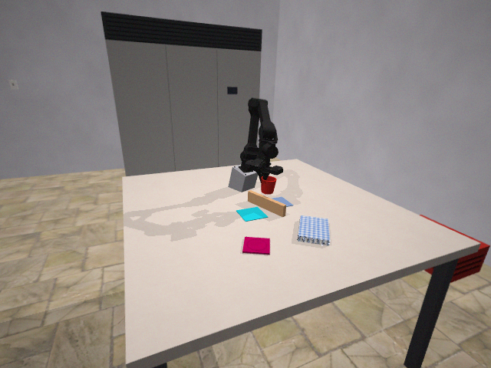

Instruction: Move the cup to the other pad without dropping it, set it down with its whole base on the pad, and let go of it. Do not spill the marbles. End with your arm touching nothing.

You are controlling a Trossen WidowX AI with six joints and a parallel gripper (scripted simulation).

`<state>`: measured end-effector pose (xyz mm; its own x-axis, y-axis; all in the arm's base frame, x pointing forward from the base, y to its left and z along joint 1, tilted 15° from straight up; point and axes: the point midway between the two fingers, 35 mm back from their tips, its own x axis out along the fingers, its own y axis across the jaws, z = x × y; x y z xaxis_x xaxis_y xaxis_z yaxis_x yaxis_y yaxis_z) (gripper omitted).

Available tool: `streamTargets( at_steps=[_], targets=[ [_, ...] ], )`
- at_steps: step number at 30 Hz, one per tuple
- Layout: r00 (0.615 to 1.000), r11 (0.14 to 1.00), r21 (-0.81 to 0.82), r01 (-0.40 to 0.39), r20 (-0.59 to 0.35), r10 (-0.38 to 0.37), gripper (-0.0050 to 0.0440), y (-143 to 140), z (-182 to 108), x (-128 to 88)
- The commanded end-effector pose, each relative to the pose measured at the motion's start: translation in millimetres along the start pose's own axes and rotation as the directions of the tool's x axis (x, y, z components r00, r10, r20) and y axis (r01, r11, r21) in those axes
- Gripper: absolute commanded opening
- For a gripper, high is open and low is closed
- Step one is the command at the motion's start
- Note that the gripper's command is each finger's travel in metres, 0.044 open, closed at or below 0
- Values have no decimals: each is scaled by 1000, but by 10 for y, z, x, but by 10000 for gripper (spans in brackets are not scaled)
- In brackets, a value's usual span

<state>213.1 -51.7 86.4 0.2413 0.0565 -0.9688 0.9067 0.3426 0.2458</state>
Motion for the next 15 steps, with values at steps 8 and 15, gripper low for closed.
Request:
streamTargets(
  at_steps=[8, 15],
  targets=[
    [1000, 1000, -1, -11, 4, 11, 0, -7, 190, -22],
    [1000, 1000, -1, -11, 4, 11, 0, -23, 275, -23]
  ],
)
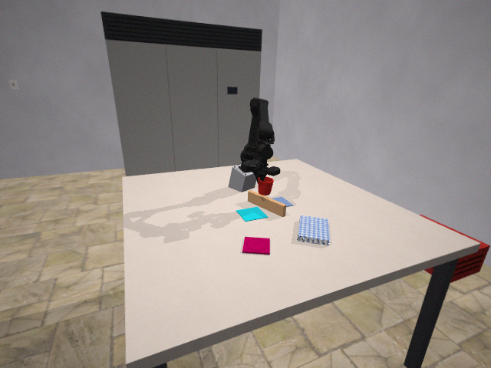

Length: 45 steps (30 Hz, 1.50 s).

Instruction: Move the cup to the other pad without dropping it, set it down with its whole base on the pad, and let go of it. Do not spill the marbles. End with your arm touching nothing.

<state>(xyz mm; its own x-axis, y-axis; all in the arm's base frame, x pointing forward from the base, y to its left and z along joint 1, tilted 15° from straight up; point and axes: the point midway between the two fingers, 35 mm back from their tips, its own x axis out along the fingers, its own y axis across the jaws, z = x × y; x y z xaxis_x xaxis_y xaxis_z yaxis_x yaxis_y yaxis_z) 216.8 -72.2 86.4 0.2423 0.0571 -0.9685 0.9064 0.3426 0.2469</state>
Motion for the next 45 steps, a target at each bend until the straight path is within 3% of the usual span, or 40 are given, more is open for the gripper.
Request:
streamTargets(
  at_steps=[1, 45],
  targets=[
    [1000, 1000, -1, -10, 4, 10, 0, 11, 88, -20],
    [1000, 1000, -1, -11, 4, 11, 0, -108, 903, -72]
  ],
)
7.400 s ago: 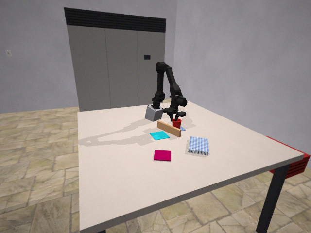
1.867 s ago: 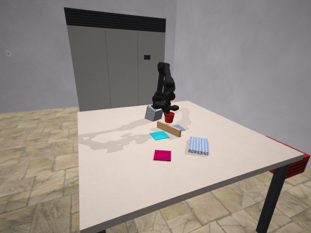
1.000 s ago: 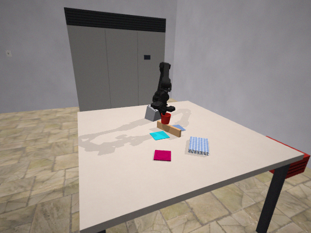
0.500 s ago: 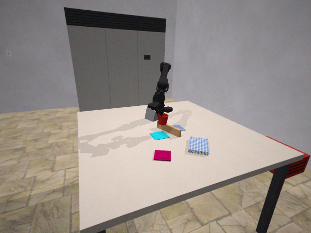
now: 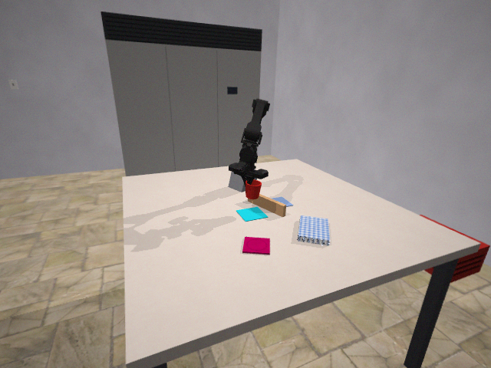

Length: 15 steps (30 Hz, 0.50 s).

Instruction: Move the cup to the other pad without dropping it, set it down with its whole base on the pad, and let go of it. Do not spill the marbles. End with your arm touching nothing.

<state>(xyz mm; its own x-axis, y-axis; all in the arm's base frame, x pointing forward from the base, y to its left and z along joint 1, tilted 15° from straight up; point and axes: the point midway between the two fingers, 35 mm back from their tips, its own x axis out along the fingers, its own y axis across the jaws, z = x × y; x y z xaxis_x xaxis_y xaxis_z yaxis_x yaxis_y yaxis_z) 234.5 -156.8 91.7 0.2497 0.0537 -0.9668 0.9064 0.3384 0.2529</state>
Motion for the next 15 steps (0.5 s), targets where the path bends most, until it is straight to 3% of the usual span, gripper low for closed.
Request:
streamTargets(
  at_steps=[1, 15],
  targets=[
    [1000, 1000, -5, -5, -2, 5, 0, 9, 48, -16],
    [1000, 1000, -5, -5, -2, 5, 0, 13, 61, 265]
  ],
)
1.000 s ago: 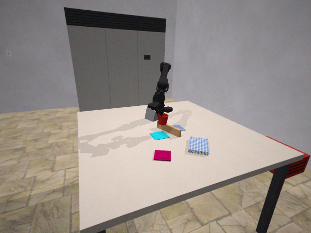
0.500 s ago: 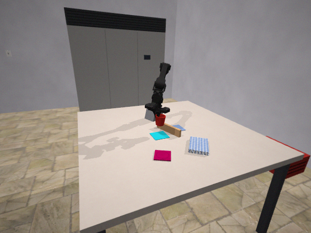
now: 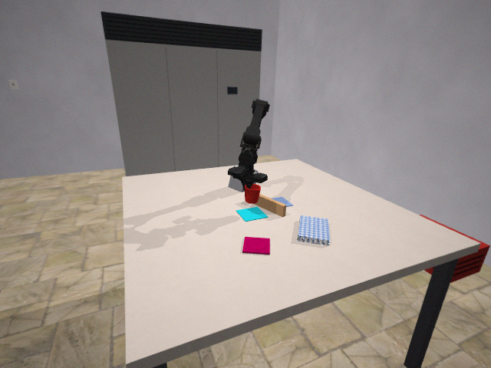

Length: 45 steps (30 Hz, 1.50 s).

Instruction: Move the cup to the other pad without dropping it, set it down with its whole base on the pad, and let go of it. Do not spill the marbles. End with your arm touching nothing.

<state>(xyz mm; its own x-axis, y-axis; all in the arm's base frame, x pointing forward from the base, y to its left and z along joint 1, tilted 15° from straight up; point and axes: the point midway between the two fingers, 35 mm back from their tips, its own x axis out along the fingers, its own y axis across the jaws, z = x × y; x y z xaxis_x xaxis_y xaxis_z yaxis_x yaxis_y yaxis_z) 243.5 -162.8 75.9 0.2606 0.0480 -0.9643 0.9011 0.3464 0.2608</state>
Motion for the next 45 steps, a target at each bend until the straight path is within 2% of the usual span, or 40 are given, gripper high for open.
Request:
streamTargets(
  at_steps=[1, 26, 44, 45],
  targets=[
    [1000, 1000, 4, 3, -11, -3, 0, -8, -21, 117],
    [1000, 1000, 4, 3, -11, -3, 0, -13, -37, 620],
    [1000, 1000, 1, -3, -11, 3, 0, -2, -30, 597],
    [1000, 1000, 1, -3, -11, 3, 24, -2, -30, 597]
  ],
)
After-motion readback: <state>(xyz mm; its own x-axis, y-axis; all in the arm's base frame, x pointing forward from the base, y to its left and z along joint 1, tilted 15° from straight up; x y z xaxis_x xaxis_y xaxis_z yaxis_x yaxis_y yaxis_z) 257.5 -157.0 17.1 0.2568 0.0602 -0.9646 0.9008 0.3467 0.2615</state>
